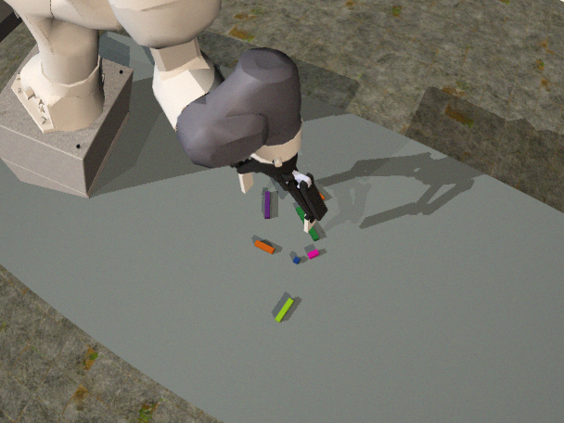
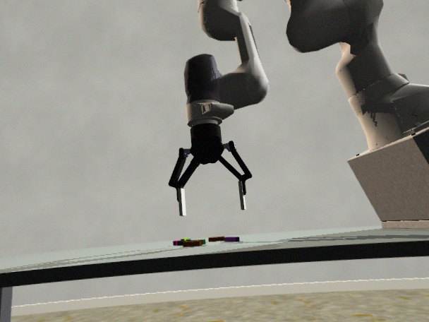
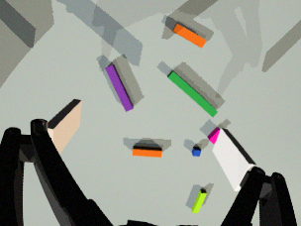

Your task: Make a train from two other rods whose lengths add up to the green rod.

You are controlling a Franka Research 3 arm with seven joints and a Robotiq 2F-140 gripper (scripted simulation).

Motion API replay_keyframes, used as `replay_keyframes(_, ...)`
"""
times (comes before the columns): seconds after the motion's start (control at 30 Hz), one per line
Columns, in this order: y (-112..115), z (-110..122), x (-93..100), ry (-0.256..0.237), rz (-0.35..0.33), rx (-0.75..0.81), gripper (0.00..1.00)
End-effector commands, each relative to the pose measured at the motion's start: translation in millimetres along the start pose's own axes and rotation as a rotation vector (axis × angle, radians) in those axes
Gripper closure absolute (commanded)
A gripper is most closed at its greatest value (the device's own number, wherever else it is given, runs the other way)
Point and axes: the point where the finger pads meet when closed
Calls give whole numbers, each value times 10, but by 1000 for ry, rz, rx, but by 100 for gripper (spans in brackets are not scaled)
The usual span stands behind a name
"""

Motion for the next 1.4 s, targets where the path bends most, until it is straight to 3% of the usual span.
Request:
replay_keyframes(0.0, -38, -8, -1, 4, -5, -167, 0)
replay_keyframes(1.37, -245, -60, 17, 2, -4, -962, 0)
Point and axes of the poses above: the point where the finger pads meet when closed, its own x axis back along the fingers, its own z axis across the jaws, y = z × x, and after that the axes turned 8 degrees about -x, right-handed
